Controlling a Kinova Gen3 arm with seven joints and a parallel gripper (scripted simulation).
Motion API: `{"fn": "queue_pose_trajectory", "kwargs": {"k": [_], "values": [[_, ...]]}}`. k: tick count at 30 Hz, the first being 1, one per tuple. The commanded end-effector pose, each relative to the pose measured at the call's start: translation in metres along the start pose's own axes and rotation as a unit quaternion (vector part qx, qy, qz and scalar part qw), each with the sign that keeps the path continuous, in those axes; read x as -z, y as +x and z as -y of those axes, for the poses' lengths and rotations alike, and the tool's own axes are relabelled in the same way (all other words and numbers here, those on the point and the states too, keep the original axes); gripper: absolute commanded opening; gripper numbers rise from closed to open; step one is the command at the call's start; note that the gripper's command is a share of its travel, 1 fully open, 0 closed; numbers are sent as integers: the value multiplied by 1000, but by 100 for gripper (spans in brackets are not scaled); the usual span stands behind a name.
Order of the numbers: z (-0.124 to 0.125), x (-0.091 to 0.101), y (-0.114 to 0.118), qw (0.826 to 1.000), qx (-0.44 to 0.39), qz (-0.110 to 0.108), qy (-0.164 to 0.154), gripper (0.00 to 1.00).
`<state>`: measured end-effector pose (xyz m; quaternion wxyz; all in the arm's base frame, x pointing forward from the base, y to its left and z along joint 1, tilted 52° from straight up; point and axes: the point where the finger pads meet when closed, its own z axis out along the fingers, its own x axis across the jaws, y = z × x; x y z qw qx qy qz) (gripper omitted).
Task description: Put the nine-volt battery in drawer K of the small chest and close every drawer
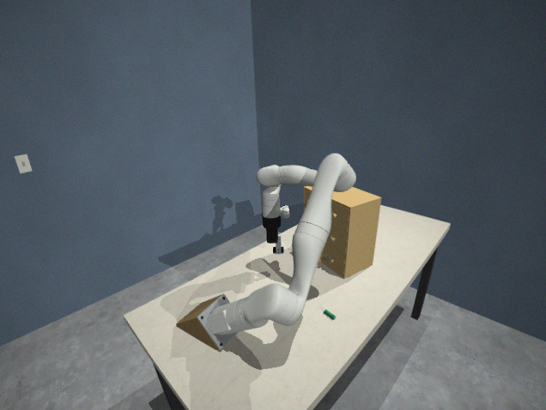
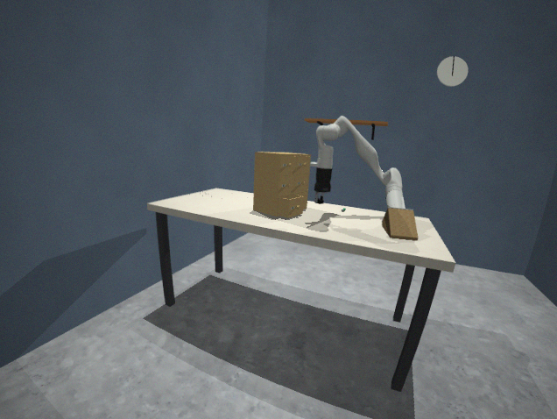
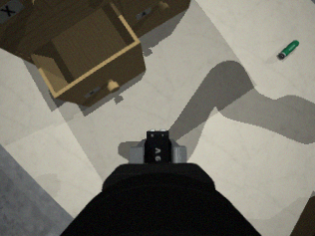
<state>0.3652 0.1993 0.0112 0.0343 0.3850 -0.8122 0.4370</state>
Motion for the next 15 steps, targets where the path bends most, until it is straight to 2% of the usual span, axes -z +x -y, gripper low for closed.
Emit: {"fn": "queue_pose_trajectory", "kwargs": {"k": [1,15], "values": [[3,1,1,1000,14,0,-1,51],[12,1,2,995,99,1,-1,51]]}}
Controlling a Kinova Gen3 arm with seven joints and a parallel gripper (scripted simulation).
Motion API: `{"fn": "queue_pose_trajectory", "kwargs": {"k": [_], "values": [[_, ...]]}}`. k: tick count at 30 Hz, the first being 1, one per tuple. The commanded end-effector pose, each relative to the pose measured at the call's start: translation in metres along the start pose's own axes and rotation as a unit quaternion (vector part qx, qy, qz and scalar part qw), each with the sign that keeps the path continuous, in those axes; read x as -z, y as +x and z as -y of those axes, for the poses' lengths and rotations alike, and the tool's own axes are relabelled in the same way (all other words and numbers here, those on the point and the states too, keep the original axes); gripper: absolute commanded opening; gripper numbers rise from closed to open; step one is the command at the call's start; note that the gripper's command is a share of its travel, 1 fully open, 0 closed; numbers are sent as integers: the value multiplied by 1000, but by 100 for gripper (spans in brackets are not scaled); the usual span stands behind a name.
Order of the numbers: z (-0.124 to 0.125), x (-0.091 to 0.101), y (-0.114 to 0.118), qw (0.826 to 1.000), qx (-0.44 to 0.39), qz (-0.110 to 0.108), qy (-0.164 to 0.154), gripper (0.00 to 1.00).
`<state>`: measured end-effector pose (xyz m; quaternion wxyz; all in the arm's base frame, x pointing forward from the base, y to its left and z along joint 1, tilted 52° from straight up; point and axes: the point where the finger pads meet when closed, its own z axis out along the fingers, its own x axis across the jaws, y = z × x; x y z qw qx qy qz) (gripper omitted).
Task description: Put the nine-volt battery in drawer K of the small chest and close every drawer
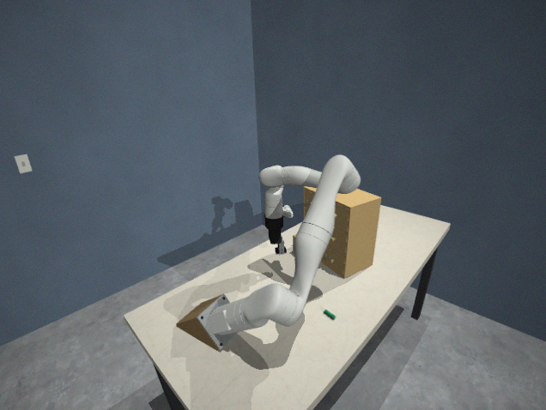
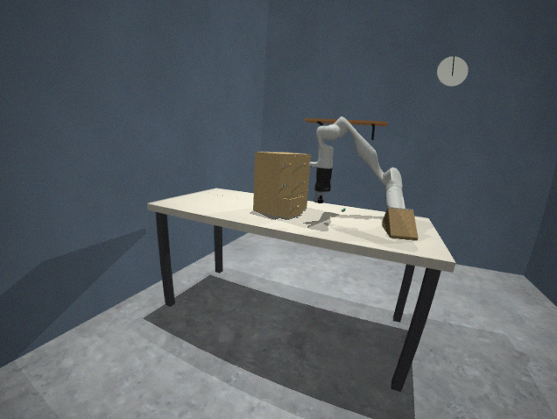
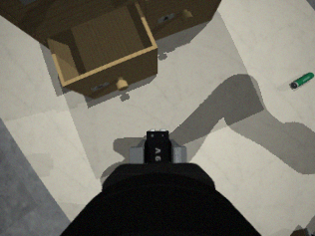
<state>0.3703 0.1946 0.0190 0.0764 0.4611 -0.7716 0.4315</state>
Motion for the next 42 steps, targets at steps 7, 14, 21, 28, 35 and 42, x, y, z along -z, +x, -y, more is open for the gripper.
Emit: {"fn": "queue_pose_trajectory", "kwargs": {"k": [7,14,21,28,35,42], "values": [[6,1,2,999,45,1,-1,51],[9,1,4,997,82,1,-1,51],[11,1,4,995,104,1,-1,51],[14,1,6,991,130,1,-1,51],[16,1,6,989,146,1,-1,51],[17,1,7,987,162,1,-1,51]]}}
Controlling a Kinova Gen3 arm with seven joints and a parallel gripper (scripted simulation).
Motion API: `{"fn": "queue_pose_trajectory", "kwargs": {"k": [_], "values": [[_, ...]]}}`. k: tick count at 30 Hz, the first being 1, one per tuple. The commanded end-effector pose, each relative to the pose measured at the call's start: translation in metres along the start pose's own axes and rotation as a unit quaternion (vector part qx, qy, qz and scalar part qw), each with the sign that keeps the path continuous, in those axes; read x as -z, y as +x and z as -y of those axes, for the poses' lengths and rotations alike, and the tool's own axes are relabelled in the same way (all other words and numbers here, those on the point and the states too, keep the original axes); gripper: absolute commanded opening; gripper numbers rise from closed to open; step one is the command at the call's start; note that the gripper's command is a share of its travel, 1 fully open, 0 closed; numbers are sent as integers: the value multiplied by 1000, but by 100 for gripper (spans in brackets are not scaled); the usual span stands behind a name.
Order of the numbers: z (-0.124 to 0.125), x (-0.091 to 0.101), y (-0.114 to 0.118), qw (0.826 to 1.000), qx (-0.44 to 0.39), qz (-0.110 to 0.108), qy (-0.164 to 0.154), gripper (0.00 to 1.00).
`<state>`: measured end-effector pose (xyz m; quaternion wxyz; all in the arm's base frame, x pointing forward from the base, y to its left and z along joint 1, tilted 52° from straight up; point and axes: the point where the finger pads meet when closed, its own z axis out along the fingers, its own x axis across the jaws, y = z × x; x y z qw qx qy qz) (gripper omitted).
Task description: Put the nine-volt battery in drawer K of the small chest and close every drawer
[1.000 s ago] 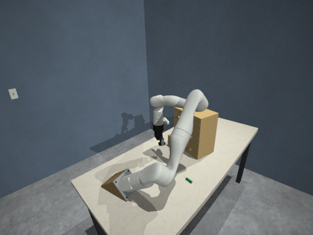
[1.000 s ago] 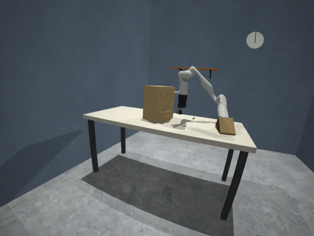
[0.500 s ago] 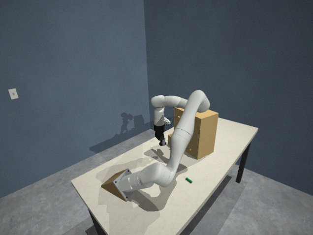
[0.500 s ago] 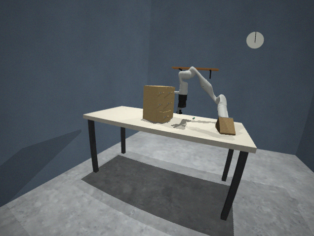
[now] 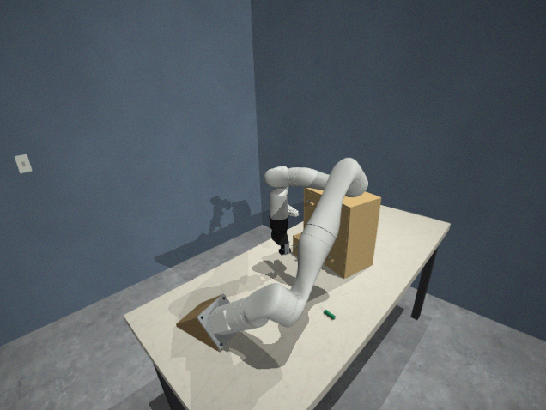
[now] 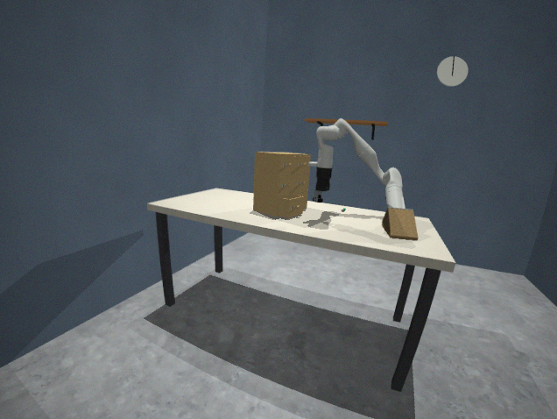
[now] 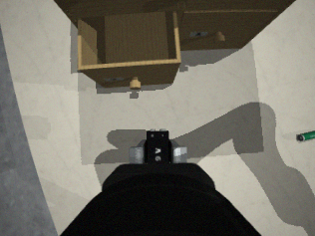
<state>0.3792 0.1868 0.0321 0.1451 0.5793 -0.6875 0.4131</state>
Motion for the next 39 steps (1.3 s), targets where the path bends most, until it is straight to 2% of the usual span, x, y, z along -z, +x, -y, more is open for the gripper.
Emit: {"fn": "queue_pose_trajectory", "kwargs": {"k": [1,39], "values": [[1,1,0,1000,3,1,0,51],[3,1,2,1000,26,1,0,51]]}}
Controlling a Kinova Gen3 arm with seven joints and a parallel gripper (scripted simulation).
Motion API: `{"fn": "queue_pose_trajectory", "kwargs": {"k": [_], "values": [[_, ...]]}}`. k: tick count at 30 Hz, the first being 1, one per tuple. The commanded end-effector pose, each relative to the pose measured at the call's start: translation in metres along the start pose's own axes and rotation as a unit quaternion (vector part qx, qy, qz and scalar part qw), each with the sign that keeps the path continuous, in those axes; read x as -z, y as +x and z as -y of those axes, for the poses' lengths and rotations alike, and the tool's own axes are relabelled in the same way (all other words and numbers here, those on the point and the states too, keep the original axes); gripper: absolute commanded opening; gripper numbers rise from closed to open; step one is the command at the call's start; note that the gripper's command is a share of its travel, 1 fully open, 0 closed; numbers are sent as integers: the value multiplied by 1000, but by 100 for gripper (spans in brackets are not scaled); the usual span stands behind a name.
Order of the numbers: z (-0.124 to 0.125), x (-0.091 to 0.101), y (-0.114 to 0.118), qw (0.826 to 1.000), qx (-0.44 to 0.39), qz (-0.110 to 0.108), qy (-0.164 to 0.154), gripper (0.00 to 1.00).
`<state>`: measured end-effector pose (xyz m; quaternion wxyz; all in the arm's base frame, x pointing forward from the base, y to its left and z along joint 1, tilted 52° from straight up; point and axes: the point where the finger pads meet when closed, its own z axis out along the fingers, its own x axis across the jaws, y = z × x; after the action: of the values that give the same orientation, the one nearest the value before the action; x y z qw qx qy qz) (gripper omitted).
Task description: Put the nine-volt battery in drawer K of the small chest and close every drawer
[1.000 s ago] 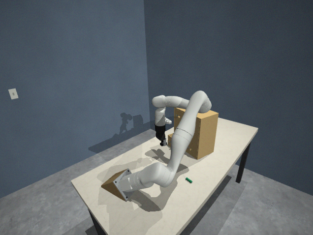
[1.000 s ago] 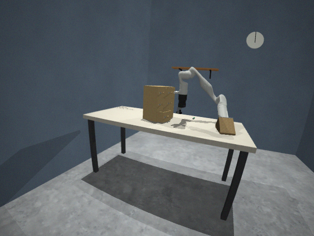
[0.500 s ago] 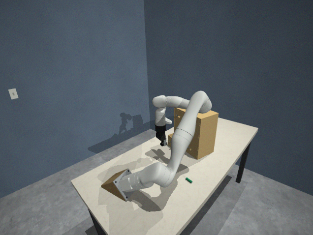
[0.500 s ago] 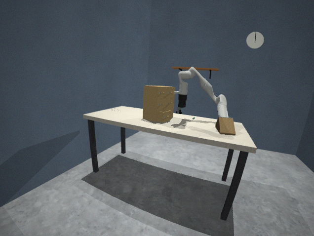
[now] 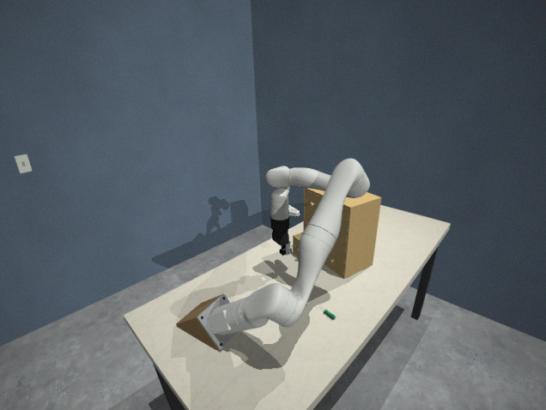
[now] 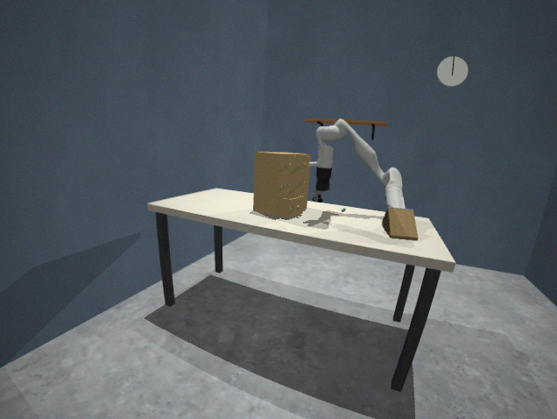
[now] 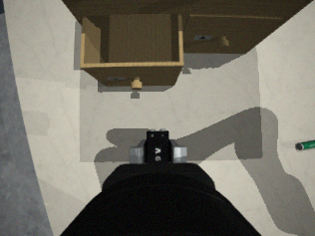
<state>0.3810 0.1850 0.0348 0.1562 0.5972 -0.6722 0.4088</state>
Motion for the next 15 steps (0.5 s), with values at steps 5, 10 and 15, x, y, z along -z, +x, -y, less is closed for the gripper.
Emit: {"fn": "queue_pose_trajectory", "kwargs": {"k": [5,10,15], "values": [[0,4,0,1000,0,1,1,51],[0,18,0,1000,0,1,1,51],[0,33,0,1000,0,1,1,51]]}}
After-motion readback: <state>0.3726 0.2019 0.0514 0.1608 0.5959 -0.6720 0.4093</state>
